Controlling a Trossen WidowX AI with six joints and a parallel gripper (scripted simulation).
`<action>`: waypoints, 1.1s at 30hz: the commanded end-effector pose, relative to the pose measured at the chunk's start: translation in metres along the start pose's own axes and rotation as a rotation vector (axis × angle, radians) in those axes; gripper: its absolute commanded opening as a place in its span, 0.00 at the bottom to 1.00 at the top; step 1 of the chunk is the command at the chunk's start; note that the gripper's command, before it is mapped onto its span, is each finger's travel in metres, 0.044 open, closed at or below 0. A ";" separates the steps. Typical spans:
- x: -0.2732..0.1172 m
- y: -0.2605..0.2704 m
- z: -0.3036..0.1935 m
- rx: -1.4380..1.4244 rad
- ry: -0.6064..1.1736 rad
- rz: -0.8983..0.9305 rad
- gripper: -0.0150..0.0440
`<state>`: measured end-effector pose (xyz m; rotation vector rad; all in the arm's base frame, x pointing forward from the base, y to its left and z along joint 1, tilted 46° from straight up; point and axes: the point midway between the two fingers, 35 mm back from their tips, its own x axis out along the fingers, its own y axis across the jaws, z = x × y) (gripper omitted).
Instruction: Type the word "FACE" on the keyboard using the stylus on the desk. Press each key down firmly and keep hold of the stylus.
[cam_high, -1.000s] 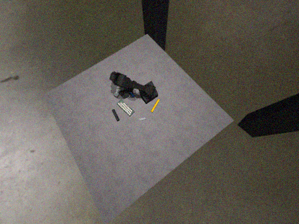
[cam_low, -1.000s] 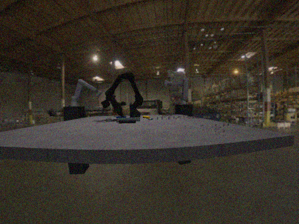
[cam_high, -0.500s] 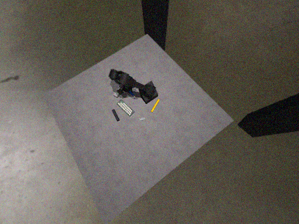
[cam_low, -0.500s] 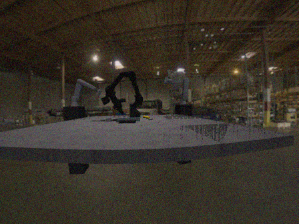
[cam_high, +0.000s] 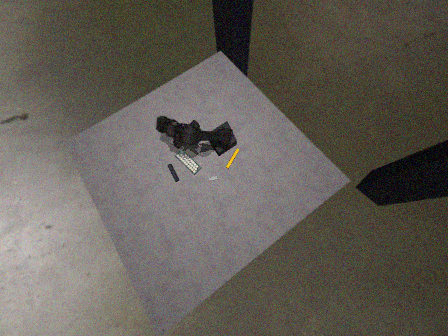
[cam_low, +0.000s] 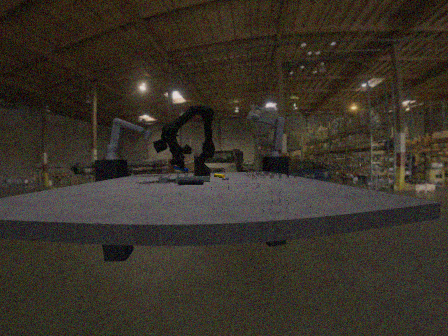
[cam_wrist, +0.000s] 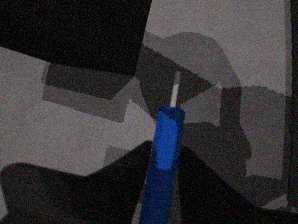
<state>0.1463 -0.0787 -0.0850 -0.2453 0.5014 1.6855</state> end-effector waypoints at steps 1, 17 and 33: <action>-0.007 -0.007 0.006 0.067 0.098 0.080 0.25; -0.027 -0.039 0.039 0.298 0.505 0.233 0.25; -0.037 -0.076 0.093 0.453 0.937 0.136 0.25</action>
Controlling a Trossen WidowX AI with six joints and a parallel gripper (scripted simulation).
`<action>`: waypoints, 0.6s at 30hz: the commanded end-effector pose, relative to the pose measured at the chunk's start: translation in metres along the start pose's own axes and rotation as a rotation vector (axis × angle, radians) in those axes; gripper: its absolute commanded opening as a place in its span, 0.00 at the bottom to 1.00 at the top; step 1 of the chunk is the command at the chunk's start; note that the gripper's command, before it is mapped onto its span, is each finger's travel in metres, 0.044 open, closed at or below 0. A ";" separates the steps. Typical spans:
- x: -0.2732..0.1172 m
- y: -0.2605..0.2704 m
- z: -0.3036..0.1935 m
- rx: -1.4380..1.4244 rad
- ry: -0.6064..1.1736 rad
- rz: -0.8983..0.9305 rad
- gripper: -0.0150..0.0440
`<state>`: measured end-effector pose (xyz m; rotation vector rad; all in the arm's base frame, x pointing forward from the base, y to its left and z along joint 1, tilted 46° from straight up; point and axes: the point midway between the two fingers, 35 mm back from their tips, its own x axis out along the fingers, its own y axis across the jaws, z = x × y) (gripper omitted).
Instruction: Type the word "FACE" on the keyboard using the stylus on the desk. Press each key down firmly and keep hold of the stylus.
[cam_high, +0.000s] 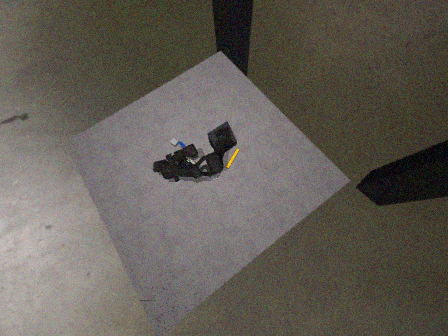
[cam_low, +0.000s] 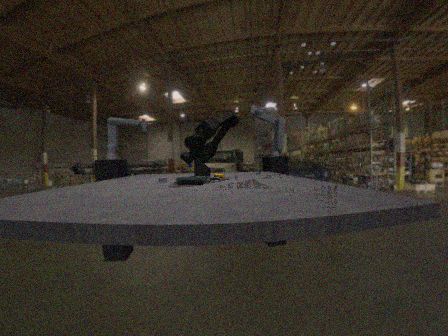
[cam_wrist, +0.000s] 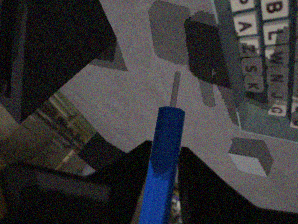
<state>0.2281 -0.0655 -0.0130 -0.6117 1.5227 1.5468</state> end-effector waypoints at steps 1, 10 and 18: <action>-0.018 -0.001 0.012 0.069 0.101 -0.057 0.25; -0.051 0.001 0.041 0.201 0.256 -0.217 0.25; -0.071 0.006 0.062 0.279 0.318 -0.339 0.25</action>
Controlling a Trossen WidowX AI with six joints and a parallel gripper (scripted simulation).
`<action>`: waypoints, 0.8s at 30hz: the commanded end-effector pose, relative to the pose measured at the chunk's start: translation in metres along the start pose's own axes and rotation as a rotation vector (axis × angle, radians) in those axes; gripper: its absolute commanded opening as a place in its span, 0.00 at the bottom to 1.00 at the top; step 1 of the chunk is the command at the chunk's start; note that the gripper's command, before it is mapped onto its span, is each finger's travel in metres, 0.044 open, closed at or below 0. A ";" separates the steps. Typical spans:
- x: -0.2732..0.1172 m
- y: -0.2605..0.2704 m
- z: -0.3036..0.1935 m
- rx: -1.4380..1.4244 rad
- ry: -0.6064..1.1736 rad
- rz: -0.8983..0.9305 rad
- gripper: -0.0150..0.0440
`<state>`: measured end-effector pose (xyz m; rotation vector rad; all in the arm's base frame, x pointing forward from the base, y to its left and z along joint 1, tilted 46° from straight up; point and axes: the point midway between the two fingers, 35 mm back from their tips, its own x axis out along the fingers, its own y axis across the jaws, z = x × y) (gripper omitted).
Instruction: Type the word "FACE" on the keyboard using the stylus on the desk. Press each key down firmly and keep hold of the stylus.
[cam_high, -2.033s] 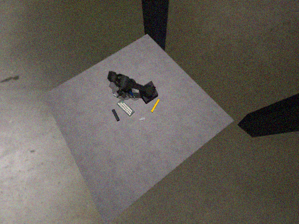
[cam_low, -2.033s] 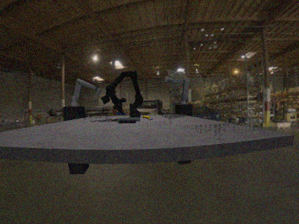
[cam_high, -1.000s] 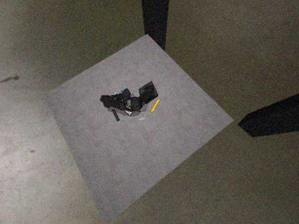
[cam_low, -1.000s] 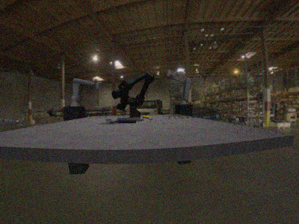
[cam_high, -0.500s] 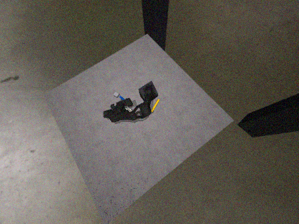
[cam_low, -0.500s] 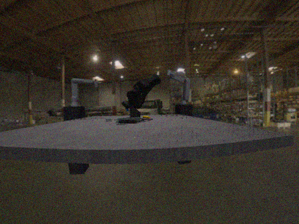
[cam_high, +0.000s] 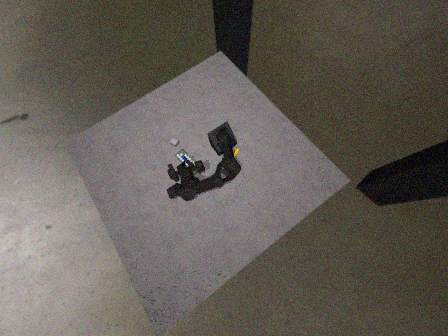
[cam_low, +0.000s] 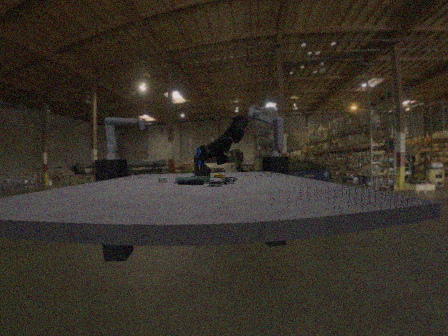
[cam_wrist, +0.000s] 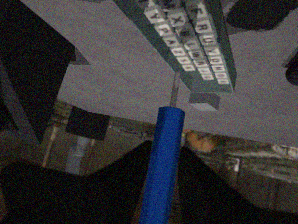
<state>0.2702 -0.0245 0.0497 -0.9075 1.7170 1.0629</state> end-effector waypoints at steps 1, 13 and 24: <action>-0.009 0.000 0.002 0.038 0.023 -0.040 0.25; 0.009 -0.001 0.031 0.038 0.021 -0.039 0.25; 0.011 -0.002 0.034 0.038 0.021 -0.039 0.39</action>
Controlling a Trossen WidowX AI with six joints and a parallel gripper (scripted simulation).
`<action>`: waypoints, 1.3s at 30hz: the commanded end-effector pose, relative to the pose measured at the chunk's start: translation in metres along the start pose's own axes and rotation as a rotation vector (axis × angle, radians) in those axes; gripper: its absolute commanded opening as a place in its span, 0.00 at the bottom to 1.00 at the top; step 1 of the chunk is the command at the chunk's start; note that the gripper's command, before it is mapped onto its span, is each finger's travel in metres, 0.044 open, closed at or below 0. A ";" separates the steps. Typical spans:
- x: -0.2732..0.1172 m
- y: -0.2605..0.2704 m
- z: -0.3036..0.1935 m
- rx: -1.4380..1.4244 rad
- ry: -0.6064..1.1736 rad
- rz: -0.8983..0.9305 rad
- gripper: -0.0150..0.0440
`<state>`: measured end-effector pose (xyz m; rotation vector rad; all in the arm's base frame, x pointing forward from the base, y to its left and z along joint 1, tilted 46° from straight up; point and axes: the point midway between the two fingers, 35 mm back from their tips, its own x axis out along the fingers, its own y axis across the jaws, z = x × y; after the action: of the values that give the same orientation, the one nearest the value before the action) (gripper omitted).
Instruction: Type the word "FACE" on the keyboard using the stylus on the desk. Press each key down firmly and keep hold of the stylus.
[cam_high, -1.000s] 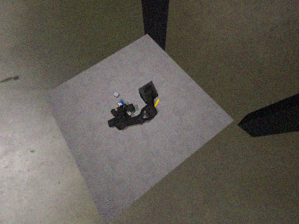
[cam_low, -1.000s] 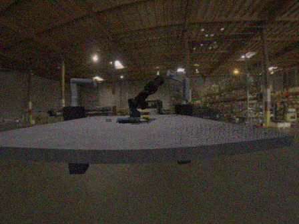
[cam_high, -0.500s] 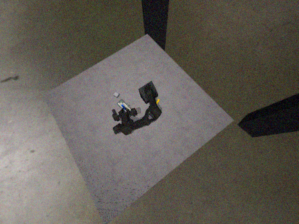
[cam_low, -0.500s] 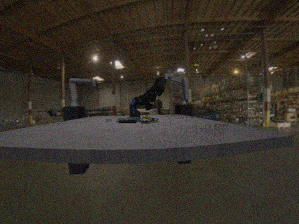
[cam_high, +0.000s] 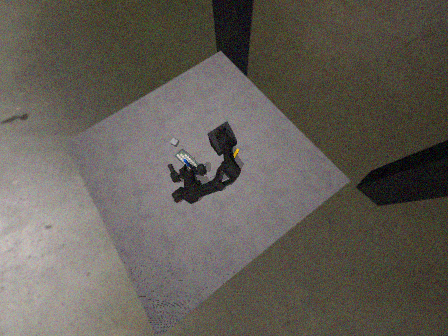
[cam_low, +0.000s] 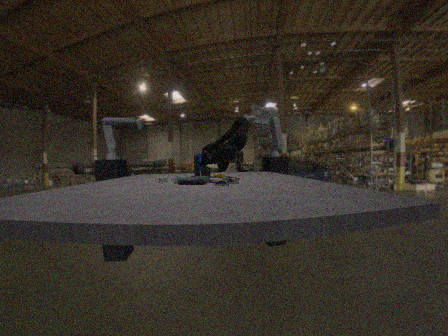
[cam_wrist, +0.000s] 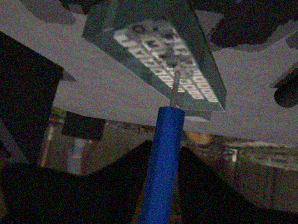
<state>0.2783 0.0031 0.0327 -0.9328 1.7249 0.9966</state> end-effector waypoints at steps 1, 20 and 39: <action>0.002 0.000 0.003 0.003 -0.003 0.002 0.39; 0.006 0.000 0.010 0.003 -0.004 0.002 0.39; 0.010 0.000 0.017 0.003 -0.004 0.002 0.39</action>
<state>0.2807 0.0150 0.0208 -0.9328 1.7251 0.9973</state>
